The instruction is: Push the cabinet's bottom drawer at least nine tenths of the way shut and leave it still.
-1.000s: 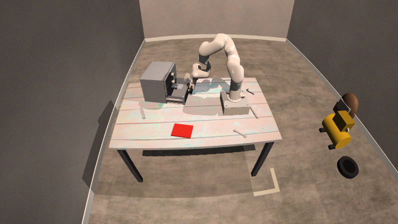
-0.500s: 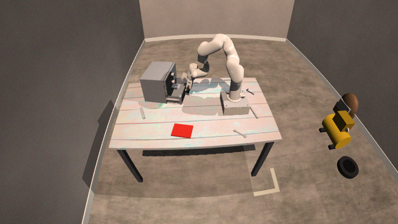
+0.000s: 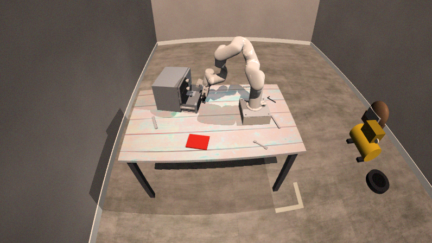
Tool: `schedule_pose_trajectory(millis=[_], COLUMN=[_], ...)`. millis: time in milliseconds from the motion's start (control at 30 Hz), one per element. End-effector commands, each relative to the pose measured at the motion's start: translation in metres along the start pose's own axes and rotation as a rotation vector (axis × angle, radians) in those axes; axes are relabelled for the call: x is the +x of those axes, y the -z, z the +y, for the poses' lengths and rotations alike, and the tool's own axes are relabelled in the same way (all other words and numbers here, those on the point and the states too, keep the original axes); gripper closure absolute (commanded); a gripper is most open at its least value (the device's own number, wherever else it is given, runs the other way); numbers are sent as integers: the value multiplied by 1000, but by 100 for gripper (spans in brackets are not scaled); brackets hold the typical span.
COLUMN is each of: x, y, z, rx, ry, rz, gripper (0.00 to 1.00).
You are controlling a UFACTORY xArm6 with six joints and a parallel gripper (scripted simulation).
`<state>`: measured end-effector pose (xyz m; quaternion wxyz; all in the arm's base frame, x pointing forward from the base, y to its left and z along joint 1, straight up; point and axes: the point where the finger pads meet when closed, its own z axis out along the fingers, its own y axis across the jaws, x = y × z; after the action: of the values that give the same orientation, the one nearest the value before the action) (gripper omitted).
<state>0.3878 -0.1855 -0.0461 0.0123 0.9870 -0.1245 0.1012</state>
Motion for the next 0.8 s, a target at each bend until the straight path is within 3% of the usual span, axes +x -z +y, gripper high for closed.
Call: schedule_pose_trajectory(millis=[0, 767], x=[1, 1], y=[1, 1], z=[0, 0], rx=[-1, -1], ry=[0, 0], rz=[5, 57], gripper=[100, 100])
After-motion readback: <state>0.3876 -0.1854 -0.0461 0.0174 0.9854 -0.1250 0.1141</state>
